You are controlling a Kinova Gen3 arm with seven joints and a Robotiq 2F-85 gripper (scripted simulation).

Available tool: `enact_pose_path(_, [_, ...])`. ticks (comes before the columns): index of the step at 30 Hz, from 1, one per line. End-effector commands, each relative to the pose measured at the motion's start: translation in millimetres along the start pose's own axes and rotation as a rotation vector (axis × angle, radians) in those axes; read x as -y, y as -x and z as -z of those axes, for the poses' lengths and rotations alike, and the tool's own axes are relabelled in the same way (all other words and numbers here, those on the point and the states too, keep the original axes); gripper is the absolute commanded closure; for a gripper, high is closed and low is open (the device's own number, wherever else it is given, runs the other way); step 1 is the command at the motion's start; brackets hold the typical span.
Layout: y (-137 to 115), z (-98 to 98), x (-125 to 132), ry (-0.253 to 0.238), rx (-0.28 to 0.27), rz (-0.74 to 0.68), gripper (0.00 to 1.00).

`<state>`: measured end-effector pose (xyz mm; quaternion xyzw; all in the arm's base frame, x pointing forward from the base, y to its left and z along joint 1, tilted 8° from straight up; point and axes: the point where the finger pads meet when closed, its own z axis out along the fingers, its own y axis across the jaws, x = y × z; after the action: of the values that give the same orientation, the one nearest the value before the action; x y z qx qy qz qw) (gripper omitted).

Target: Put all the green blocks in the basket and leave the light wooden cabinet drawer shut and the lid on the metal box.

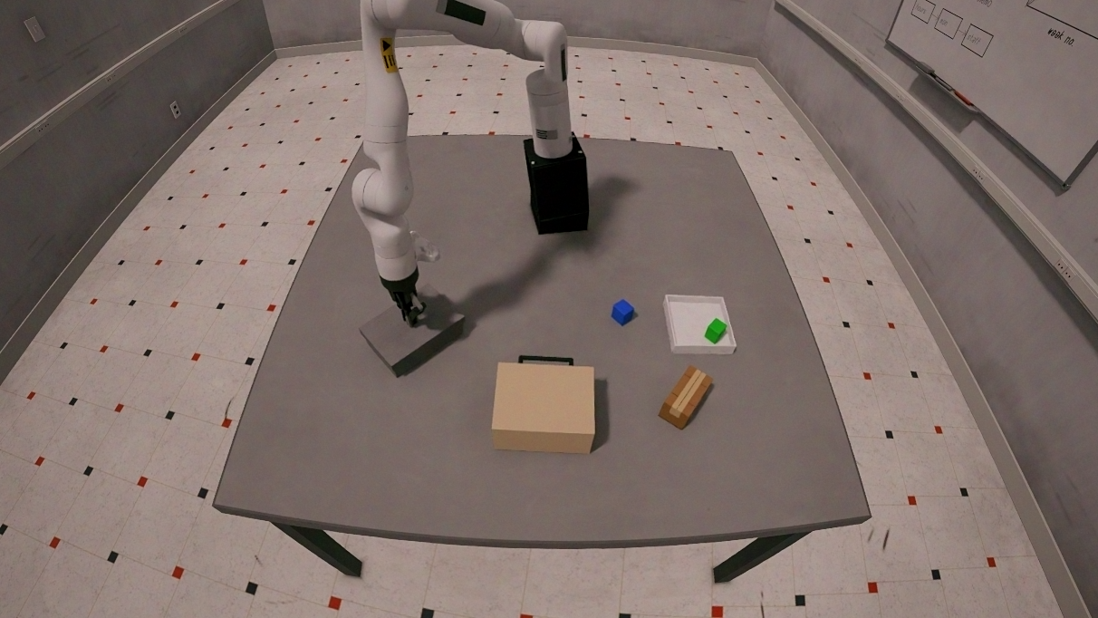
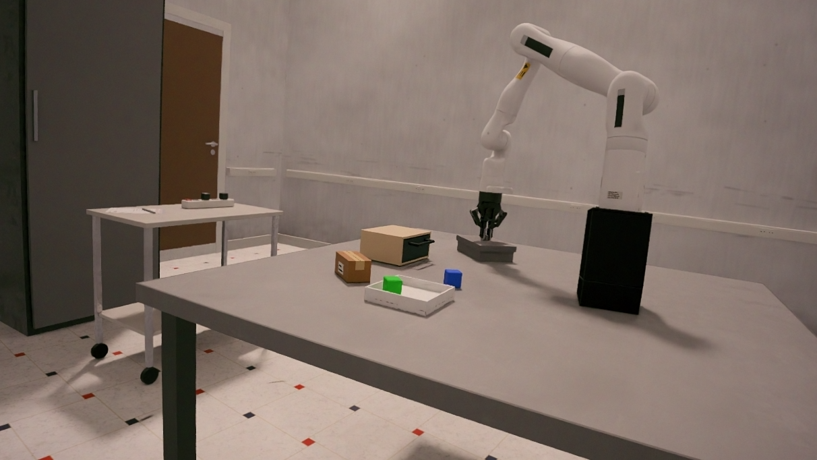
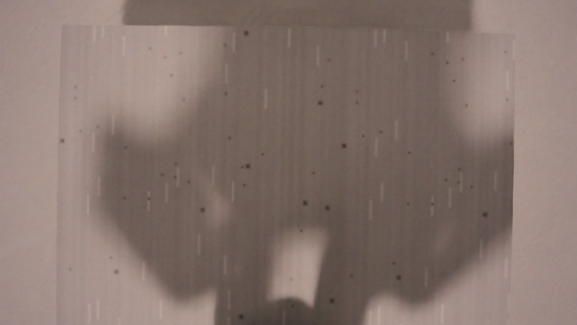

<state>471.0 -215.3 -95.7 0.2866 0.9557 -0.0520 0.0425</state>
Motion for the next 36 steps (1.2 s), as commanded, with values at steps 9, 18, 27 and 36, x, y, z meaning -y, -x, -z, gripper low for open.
enact_pose_path(9, [1, 0.5, 0, 0.0, 0.001, 0.0, 0.9])
enact_pose_path(18, [1, 2.1, 0, 0.0, 0.001, 0.0, 0.9])
enact_pose_path(27, [0, 15.4, 0, 0.0, 0.001, 0.0, 0.9])
enact_pose_path(36, [0, 35.3, 0, 0.0, 0.001, 0.0, 0.9])
